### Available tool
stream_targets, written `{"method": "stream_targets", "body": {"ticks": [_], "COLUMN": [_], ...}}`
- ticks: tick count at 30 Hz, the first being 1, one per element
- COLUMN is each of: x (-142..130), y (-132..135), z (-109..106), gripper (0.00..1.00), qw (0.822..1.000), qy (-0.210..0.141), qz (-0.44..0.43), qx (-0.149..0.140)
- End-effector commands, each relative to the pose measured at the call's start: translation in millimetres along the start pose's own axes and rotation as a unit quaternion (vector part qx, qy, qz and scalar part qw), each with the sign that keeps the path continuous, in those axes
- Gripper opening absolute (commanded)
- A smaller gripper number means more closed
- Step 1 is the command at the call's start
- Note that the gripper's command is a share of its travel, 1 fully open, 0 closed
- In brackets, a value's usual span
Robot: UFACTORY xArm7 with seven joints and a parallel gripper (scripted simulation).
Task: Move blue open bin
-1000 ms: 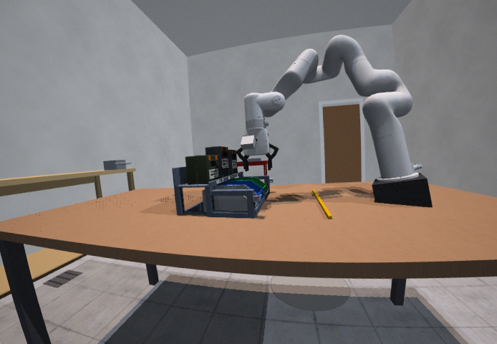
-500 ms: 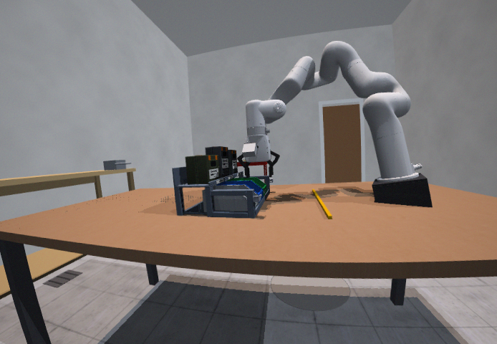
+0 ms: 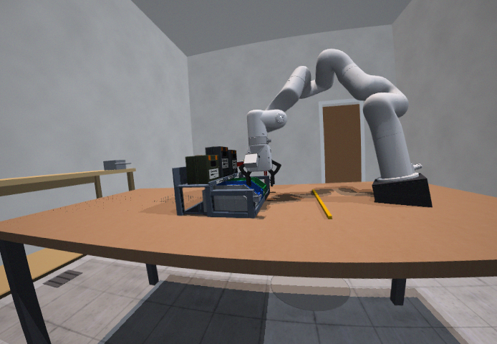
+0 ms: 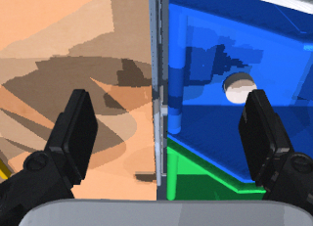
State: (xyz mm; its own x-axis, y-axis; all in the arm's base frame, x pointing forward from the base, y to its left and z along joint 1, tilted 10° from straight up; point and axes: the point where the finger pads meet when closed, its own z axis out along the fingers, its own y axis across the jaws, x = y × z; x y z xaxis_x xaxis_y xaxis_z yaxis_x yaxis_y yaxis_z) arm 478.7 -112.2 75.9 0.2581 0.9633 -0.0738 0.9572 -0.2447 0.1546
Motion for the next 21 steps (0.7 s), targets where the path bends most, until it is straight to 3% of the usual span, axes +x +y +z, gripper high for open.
{"method": "stream_targets", "body": {"ticks": [1, 21], "x": [0.7, 0.5], "y": [6.5, 6.7], "z": [9.3, 10.6], "gripper": [1.00, 1.00], "qw": [1.000, 1.000], "qy": [-0.005, -0.005], "qz": [0.001, 0.001], "qx": [-0.005, -0.005]}}
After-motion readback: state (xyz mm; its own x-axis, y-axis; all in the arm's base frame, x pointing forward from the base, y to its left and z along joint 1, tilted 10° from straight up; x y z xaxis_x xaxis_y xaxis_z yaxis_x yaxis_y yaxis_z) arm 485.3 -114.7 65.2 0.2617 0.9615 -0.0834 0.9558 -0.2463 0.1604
